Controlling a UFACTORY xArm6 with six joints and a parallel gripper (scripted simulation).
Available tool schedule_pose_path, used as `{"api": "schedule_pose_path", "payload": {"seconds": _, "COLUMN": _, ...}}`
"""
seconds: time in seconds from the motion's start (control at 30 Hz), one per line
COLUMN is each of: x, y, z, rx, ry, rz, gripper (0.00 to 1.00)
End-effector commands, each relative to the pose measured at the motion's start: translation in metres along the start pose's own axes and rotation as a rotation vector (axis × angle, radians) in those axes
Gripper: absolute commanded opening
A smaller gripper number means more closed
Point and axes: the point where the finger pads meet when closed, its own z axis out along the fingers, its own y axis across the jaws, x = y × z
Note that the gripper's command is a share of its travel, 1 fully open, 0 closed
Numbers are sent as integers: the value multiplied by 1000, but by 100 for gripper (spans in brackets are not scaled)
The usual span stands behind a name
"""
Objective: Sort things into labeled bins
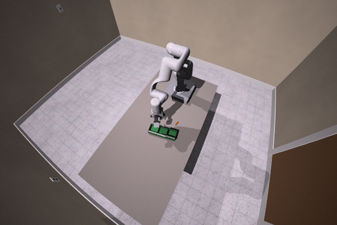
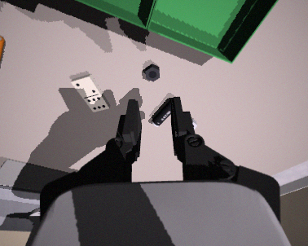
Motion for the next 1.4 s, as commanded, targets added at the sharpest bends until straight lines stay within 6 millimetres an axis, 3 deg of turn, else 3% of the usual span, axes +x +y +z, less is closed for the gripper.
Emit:
{"api": "schedule_pose_path", "payload": {"seconds": 0.0, "x": 2, "y": -1, "z": -1, "rx": -2, "ry": 3, "rz": 0, "gripper": 30}}
{"api": "schedule_pose_path", "payload": {"seconds": 1.13, "x": 3, "y": -2, "z": -1, "rx": -2, "ry": 3, "rz": 0, "gripper": 30}}
{"api": "schedule_pose_path", "payload": {"seconds": 1.37, "x": 3, "y": -2, "z": 27, "rx": -2, "ry": 3, "rz": 0, "gripper": 30}}
